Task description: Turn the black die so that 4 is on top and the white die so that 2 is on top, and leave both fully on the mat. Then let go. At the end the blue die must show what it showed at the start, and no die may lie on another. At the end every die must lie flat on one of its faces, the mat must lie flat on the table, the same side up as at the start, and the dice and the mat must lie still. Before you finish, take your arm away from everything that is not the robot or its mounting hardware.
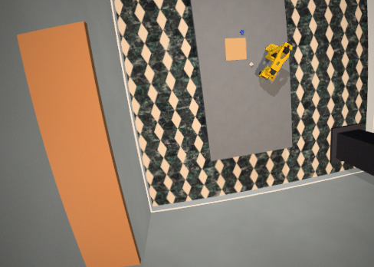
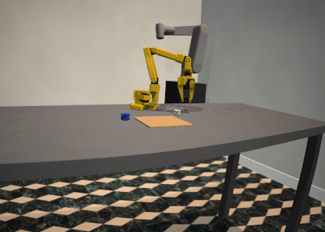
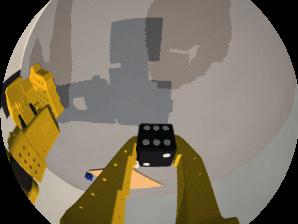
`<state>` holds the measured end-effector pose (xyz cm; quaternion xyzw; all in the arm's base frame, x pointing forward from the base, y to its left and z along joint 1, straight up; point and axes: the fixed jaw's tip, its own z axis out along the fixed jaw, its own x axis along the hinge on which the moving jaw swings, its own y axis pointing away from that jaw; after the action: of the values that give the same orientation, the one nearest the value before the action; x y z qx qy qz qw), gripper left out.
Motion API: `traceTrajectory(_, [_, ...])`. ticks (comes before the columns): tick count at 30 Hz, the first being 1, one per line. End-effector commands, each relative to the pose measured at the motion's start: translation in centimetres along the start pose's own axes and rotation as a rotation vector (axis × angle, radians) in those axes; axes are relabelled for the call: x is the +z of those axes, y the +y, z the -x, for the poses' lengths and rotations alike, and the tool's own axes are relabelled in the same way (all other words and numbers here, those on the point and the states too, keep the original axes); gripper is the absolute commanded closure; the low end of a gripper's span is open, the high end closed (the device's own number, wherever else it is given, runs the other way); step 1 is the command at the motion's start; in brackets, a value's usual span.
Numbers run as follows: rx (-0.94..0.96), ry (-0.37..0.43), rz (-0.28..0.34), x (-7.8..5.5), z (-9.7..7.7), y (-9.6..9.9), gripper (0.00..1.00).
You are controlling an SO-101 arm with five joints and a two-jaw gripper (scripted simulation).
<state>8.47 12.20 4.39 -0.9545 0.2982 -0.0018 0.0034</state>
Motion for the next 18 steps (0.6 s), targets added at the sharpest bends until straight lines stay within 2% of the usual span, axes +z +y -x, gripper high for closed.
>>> traceTrajectory(1, [0.000,-0.002,-0.037,-0.12,0.15,-0.40,1.00])
traceTrajectory(18, [0.000,-0.002,-0.037,0.48,0.15,-0.42,1.00])
